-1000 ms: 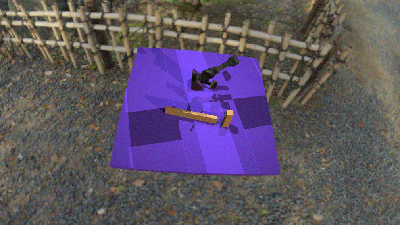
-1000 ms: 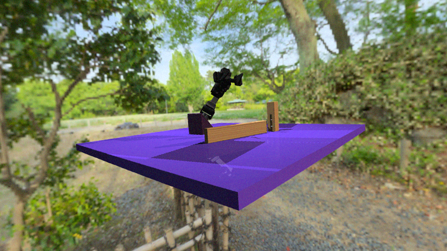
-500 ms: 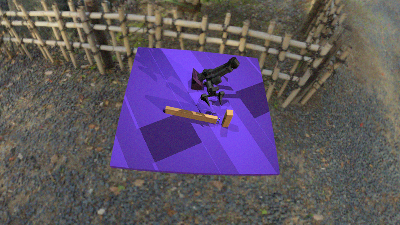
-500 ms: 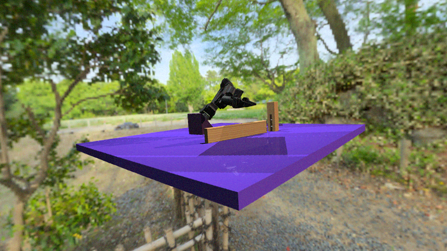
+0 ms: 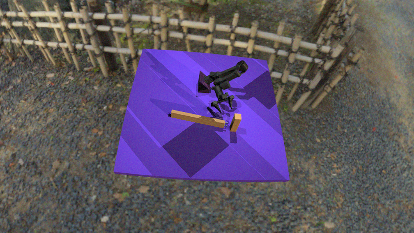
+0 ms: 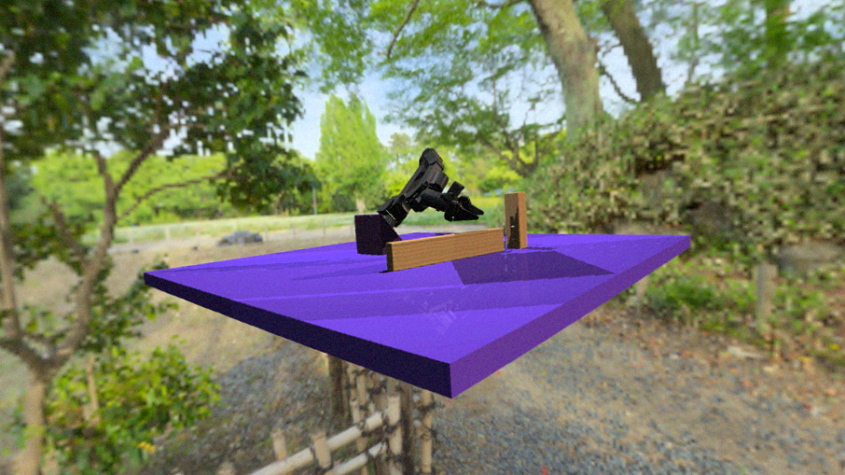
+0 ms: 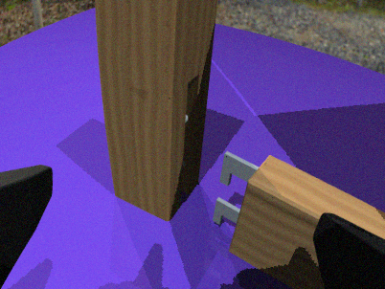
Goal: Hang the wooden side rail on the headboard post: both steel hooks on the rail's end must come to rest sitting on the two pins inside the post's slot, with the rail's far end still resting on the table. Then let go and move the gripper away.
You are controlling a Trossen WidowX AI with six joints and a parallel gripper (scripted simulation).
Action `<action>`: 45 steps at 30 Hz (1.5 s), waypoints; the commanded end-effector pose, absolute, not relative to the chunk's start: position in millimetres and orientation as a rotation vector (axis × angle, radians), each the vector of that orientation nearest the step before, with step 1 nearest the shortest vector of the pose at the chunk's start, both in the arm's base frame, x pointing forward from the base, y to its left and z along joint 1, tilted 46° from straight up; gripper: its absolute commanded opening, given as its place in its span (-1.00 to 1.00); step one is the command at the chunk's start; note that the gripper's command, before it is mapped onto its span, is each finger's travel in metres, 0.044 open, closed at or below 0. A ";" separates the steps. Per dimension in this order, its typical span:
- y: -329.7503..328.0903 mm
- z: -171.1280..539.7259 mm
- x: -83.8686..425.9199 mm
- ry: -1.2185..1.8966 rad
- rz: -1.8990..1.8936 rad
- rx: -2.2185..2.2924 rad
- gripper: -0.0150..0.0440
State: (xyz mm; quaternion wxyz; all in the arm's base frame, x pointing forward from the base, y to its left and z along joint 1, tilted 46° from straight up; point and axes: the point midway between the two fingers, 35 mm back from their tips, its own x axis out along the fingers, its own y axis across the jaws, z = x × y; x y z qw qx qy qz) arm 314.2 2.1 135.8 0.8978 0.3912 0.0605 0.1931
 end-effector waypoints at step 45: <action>-53.6 147.1 364.3 0.240 0.911 0.474 1.00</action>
